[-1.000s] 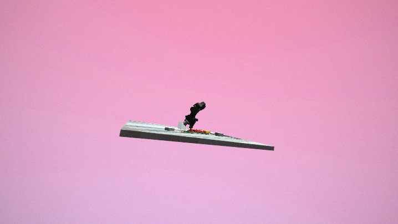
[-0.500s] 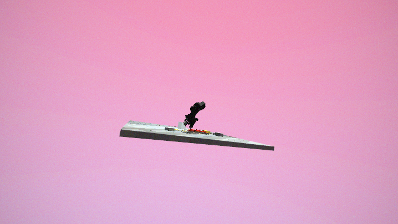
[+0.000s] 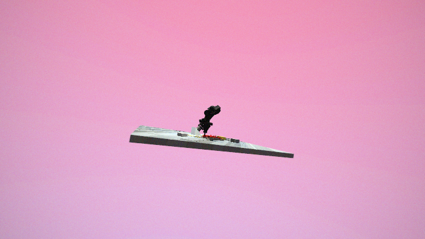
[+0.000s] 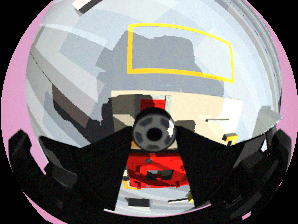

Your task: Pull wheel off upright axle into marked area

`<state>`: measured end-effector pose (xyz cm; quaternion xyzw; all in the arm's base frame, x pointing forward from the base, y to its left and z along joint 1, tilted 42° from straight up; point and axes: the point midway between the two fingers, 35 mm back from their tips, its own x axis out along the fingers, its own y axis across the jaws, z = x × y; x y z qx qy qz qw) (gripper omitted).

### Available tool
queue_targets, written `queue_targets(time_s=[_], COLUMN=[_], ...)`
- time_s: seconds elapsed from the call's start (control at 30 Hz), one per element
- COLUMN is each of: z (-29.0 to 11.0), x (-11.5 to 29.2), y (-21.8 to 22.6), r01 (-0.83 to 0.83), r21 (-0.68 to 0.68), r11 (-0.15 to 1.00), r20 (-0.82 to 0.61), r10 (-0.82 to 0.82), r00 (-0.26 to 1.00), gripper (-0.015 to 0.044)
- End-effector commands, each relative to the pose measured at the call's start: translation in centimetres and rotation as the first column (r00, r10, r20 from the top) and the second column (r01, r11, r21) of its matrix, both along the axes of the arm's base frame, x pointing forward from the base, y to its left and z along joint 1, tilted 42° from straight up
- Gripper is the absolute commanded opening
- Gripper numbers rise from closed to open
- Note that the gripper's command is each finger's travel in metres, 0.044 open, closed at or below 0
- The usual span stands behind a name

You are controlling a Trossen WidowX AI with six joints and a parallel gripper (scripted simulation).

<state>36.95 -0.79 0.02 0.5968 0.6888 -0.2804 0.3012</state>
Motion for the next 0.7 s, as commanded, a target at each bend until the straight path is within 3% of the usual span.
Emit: queue_targets(time_s=[0.0,0.67], z=[0.32,0.81], x=[0.10,0.14], y=[-0.28,-0.71], r01=[0.000,0.001], r21=[-0.004,-0.004], r11=[1.000,1.000], r20=[0.008,0.007], r10=[0.000,-0.001], r00=[1.000,1.000], gripper=[0.0000,0.0000])
